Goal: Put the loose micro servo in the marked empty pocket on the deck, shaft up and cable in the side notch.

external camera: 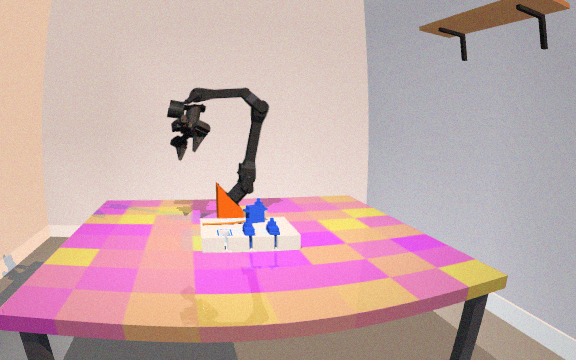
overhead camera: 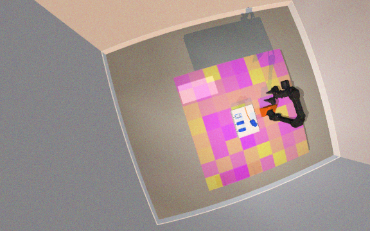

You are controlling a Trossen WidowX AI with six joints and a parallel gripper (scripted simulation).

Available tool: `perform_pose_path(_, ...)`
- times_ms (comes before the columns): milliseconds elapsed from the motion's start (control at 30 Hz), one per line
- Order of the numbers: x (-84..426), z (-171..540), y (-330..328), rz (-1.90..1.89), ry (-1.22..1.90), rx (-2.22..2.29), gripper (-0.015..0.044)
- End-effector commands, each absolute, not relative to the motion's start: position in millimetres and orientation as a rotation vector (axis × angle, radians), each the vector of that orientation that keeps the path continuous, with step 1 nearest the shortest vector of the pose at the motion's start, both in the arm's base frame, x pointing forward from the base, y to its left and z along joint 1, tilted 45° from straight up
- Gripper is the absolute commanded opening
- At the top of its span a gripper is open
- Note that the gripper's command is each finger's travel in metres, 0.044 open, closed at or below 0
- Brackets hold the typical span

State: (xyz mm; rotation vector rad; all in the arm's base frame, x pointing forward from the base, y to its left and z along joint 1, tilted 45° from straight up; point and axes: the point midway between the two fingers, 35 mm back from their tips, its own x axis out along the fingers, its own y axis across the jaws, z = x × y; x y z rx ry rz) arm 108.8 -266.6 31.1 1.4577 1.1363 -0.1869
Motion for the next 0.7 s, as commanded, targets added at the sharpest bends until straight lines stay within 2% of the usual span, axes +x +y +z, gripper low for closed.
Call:
perform_pose_path(0, 150, 47, -228, -0.188, 1.254, 1.515, 0.044)
perform_pose_path(300, 213, 80, -117, -0.263, 1.555, 1.534, 0.044)
perform_pose_path(533, 214, 96, -29, -0.375, 1.762, 1.493, 0.044)
perform_pose_path(667, 213, 96, -23, -0.388, 1.78, 1.487, 0.044)
